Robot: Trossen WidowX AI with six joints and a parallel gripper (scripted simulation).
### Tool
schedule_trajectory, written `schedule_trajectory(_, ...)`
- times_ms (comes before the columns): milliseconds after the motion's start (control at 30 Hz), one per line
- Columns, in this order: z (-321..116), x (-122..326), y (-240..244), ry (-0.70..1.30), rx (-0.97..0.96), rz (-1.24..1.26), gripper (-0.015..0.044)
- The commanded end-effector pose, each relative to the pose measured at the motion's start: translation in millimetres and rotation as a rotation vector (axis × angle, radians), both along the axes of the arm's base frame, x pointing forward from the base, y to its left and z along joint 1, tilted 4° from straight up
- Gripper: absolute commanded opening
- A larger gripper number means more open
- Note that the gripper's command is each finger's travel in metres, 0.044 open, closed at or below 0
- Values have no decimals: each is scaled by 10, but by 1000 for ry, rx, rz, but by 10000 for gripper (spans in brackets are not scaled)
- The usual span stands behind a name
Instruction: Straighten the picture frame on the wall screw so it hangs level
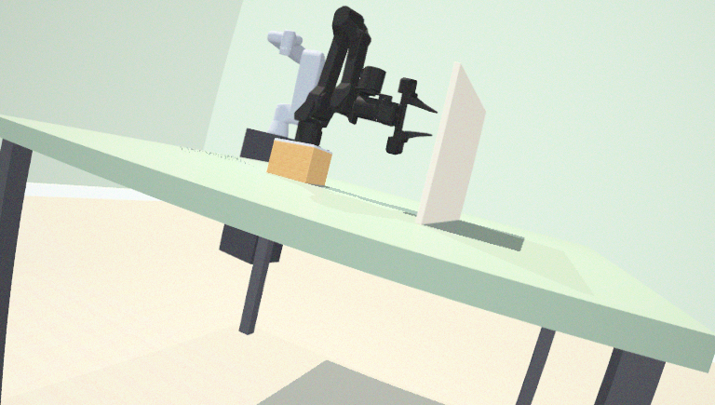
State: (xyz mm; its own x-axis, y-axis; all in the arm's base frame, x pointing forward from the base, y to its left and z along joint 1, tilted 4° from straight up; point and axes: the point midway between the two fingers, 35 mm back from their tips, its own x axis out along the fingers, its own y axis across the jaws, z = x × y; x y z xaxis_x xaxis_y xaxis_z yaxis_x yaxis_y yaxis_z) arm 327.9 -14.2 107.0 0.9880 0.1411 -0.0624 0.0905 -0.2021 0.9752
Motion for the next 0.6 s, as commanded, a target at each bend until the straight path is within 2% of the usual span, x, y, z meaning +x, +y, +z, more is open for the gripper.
schedule_trajectory(0, 130, -77, -108, -8, -7, -3, 260)
schedule_trajectory(567, 508, -840, -402, 3, 8, -7, 260)
